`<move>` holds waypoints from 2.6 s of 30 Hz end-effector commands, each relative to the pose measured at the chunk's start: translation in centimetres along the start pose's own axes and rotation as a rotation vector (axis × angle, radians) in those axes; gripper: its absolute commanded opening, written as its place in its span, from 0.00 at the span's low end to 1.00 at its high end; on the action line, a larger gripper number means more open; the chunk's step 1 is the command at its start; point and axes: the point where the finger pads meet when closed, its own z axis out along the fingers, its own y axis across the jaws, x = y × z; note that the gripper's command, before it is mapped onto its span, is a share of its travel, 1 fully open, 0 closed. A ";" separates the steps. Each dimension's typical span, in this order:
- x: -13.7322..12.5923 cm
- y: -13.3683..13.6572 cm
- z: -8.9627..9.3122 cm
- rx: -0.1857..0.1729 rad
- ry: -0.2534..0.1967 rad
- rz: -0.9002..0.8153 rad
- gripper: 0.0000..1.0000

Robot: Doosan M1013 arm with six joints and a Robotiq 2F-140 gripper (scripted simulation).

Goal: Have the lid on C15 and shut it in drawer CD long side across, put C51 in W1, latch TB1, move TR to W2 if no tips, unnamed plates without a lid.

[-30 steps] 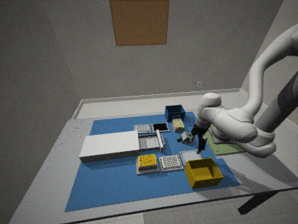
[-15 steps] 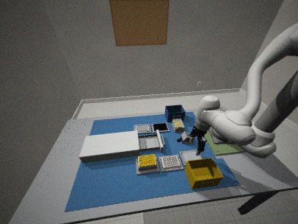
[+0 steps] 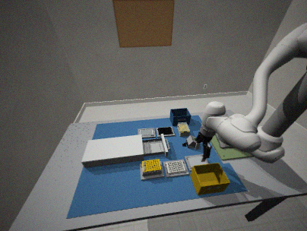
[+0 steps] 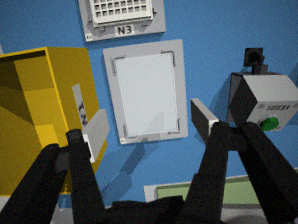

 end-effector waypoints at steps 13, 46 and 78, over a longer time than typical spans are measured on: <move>0.0 0.0 1.7 0.000 0.000 0.000 0.66; 0.0 0.0 5.6 0.000 0.000 0.000 0.66; 0.0 0.0 8.4 0.000 0.000 0.000 0.66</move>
